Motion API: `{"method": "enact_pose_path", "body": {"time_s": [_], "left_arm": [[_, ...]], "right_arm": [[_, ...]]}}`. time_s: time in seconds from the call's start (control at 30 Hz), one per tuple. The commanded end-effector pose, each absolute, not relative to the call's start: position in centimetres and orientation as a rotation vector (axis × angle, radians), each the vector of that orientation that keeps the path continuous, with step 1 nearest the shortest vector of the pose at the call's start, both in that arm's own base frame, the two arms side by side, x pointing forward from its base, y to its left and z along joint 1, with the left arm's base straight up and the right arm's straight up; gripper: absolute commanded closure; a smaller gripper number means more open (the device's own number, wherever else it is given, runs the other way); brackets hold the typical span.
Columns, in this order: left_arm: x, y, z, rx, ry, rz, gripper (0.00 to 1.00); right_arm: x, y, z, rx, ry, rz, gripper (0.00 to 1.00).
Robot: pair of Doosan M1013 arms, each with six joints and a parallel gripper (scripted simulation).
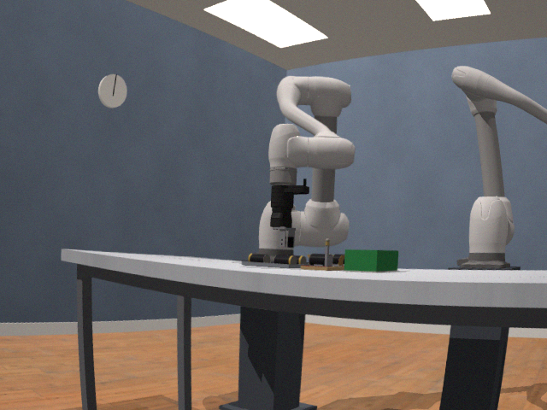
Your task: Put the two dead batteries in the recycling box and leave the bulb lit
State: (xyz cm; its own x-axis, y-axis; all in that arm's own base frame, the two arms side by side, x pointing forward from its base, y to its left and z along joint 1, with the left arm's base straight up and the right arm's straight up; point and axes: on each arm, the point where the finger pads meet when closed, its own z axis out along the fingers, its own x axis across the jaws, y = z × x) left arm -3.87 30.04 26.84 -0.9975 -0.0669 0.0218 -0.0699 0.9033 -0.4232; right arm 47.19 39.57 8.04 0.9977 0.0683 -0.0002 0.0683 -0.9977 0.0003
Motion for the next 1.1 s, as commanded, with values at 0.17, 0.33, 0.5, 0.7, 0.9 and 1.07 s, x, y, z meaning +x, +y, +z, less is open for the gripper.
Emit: {"method": "enact_pose_path", "body": {"time_s": [0.17, 0.33, 0.5, 0.7, 0.9, 1.07], "left_arm": [[-3.9, 30.1, 26.9, 0.110, -3.058, 0.678, 0.00], [-3.9, 30.1, 26.9, 0.110, -3.058, 0.678, 0.00], [-3.9, 30.1, 26.9, 0.110, -3.058, 0.678, 0.00], [-3.9, 30.1, 26.9, 0.110, -3.058, 0.678, 0.00], [-3.9, 30.1, 26.9, 0.110, -3.058, 0.678, 0.00], [-3.9, 30.1, 26.9, 0.110, -3.058, 0.678, 0.00]], "right_arm": [[47.3, 39.6, 8.2, 3.141, 0.107, 0.002, 0.10], [47.3, 39.6, 8.2, 3.141, 0.107, 0.002, 0.10], [47.3, 39.6, 8.2, 3.141, 0.107, 0.002, 0.10], [47.3, 39.6, 8.2, 3.141, 0.107, 0.002, 0.10], [47.3, 39.6, 7.3, 3.141, 0.107, 0.002, 0.10], [47.3, 39.6, 5.9, 3.141, 0.107, 0.002, 0.10]]}}
